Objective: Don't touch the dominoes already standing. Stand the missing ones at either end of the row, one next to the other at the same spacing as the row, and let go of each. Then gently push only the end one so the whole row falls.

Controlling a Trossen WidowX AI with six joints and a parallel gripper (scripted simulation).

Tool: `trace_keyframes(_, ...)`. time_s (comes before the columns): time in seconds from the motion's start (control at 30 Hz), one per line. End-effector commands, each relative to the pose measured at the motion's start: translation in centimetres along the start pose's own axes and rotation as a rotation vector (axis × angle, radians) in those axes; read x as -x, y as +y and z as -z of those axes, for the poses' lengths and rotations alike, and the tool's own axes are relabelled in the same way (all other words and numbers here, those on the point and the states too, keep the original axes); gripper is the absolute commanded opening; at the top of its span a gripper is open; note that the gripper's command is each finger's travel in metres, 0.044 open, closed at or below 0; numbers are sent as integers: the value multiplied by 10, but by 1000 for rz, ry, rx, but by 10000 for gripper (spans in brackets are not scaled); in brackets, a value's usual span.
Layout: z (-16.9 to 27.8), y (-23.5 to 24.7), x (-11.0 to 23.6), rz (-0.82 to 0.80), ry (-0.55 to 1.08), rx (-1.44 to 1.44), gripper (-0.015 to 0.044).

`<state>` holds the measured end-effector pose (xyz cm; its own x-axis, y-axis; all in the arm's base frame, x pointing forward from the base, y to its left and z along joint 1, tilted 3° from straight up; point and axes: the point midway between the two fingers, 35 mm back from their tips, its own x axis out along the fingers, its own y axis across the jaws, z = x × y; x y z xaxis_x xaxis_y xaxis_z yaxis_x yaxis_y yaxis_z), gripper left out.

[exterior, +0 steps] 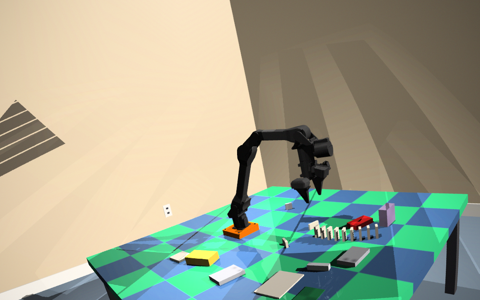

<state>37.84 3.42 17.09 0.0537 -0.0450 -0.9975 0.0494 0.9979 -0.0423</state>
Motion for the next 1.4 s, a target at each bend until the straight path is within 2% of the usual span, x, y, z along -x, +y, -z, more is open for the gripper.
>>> trace_keyframes(0.0,15,27,-20,-1,25,309,440)
trace_keyframes(0.2,51,79,-61,-12,28,1043,440)
trace_keyframes(0.27,57,91,-70,-16,27,1199,440)
trace_keyframes(0.6,59,91,-73,-17,27,1218,440)
trace_keyframes(0.87,61,91,-135,-17,27,1218,440)
trace_keyframes(1.37,64,90,-151,-17,27,1218,440)
